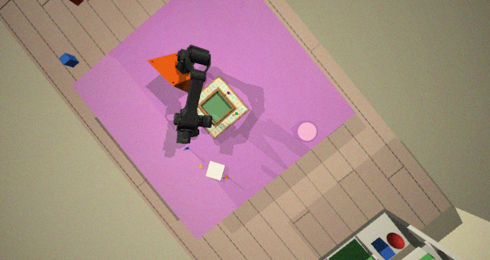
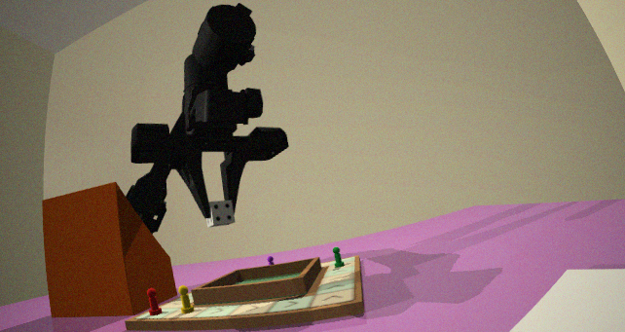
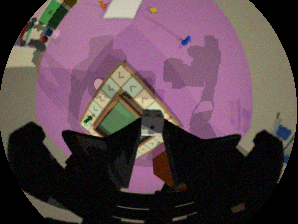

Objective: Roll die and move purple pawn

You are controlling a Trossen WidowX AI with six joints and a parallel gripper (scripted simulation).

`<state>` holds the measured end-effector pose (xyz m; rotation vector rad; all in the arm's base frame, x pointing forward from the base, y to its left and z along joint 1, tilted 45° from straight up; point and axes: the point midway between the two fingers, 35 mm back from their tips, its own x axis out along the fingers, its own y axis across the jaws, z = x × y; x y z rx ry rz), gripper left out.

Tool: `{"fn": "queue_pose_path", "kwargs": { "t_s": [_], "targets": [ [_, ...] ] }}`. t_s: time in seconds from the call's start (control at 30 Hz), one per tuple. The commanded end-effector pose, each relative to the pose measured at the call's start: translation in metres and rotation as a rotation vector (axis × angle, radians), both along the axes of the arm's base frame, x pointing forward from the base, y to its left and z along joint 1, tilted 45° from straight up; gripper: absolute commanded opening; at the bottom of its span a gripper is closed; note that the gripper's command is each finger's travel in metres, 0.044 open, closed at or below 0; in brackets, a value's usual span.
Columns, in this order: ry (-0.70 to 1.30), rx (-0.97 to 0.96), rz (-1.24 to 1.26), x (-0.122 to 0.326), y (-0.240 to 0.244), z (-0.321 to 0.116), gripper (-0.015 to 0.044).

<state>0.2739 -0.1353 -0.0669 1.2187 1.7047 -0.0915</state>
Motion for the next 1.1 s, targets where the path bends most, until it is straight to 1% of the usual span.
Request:
{"fn": "queue_pose_path", "kwargs": {
  "t_s": [0.0, 0.43, 0.87, 1.07],
  "targets": [
    [0.074, 0.004, -0.092, 0.003, 0.015, 0.011, 0.0000],
    [0.306, 0.021, -0.341, 0.006, 0.061, 0.036, 0.0000],
    [0.543, 0.042, -0.577, 0.000, 0.106, 0.058, 0.0000],
    [0.556, 0.043, -0.589, -0.001, 0.108, 0.059, 0.0000]
  ]
}}
